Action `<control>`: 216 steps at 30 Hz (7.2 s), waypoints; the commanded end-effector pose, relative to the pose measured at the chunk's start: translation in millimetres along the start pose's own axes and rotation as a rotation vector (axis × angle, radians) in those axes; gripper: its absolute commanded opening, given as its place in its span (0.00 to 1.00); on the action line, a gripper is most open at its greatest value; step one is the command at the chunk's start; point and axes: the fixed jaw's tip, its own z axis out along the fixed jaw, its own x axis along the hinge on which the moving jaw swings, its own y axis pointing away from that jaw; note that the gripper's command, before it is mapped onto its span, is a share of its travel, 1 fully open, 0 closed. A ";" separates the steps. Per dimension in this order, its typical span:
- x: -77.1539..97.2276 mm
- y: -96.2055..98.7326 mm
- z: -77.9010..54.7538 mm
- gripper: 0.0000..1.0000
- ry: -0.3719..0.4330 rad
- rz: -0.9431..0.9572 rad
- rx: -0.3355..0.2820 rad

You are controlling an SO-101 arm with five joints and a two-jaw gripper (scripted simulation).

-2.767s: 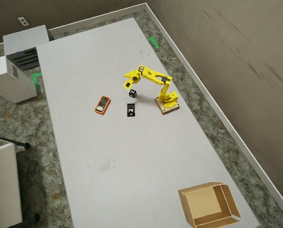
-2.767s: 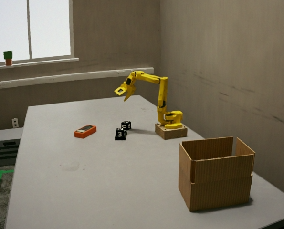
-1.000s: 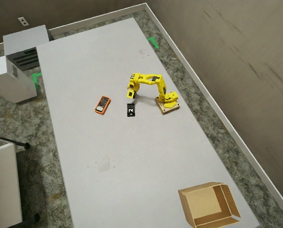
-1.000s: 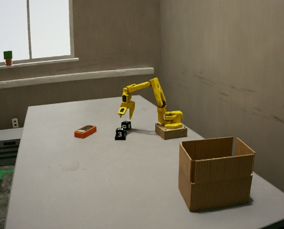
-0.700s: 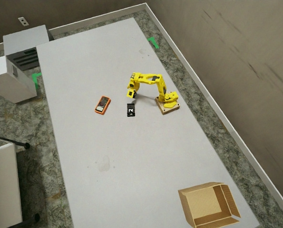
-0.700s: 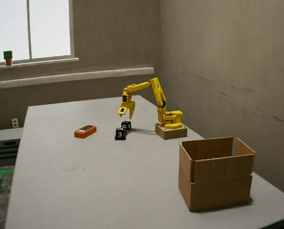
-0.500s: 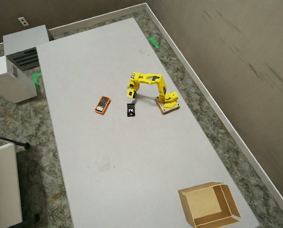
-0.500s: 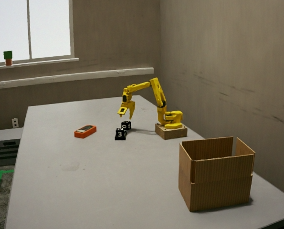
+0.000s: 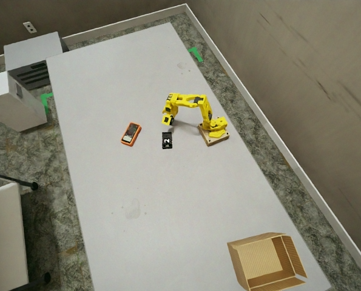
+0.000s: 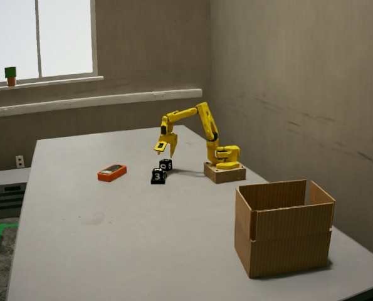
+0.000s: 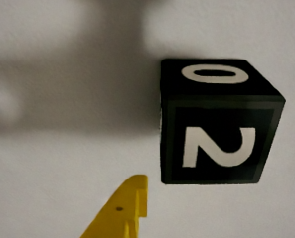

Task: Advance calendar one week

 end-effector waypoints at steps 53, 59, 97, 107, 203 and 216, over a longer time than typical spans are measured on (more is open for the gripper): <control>2.2 3.0 40.9 0.33 -0.001 0.003 -0.018; 2.2 2.2 41.0 0.32 -0.001 0.003 -0.018; 2.2 -1.9 41.1 0.24 -0.001 0.003 -0.018; 2.2 -1.9 41.1 0.13 -0.001 0.003 -0.018; -94.0 25.0 -14.5 0.00 -0.008 -0.456 0.004; -93.8 25.2 -14.5 0.00 -0.008 -0.454 0.004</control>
